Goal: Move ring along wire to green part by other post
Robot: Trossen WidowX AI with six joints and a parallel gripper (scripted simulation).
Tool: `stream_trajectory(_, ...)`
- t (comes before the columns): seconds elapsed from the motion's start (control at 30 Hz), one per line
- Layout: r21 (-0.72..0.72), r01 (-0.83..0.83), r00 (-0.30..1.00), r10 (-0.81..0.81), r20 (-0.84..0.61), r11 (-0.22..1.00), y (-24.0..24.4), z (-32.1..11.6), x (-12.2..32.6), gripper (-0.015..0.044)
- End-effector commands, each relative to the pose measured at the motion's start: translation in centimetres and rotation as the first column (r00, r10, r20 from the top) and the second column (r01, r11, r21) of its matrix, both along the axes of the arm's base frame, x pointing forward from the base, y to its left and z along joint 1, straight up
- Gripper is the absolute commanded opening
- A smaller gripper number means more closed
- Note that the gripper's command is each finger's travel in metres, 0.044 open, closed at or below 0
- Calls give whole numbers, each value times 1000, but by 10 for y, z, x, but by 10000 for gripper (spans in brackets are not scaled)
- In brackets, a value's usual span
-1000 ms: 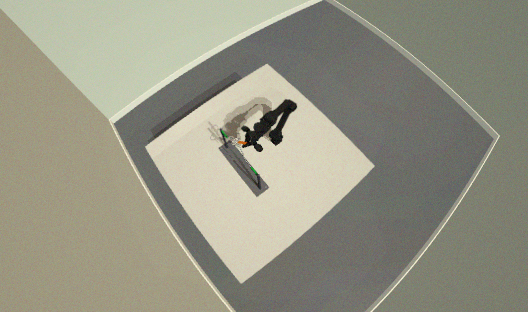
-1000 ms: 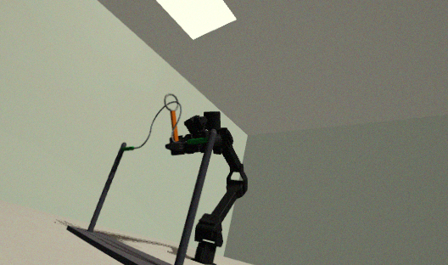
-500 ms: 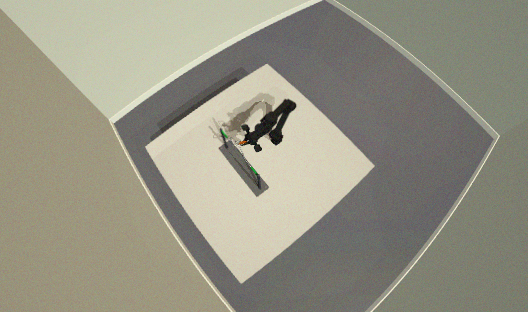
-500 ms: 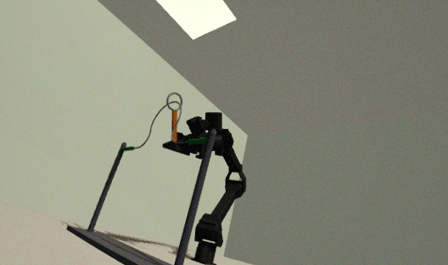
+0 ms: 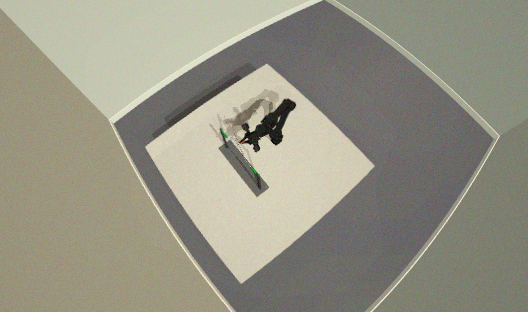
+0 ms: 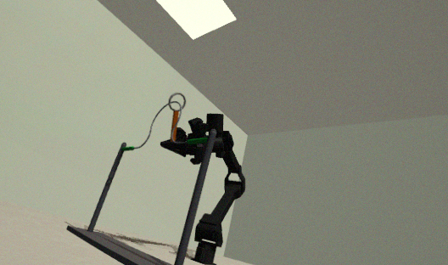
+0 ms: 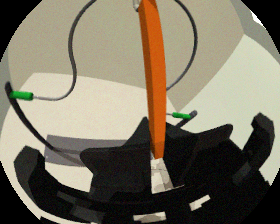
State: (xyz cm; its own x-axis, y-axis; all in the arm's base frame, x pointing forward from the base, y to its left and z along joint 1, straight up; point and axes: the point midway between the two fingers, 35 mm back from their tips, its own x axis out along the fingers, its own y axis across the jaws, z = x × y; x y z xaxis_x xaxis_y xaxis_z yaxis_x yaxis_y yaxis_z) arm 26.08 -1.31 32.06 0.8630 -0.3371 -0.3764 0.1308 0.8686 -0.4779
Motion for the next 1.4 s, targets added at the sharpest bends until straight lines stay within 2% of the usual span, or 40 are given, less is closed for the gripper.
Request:
stream_trajectory(0.0, -73, 4, 1000, -4, -2, 997, -4, 1, 0, -150)
stream_trajectory(0.67, -367, 7, 1000, -9, -4, 930, -16, 10, -1, -150)
stream_trajectory(1.37, -649, 7, 1000, -15, -6, 760, -25, 24, -1, -150)
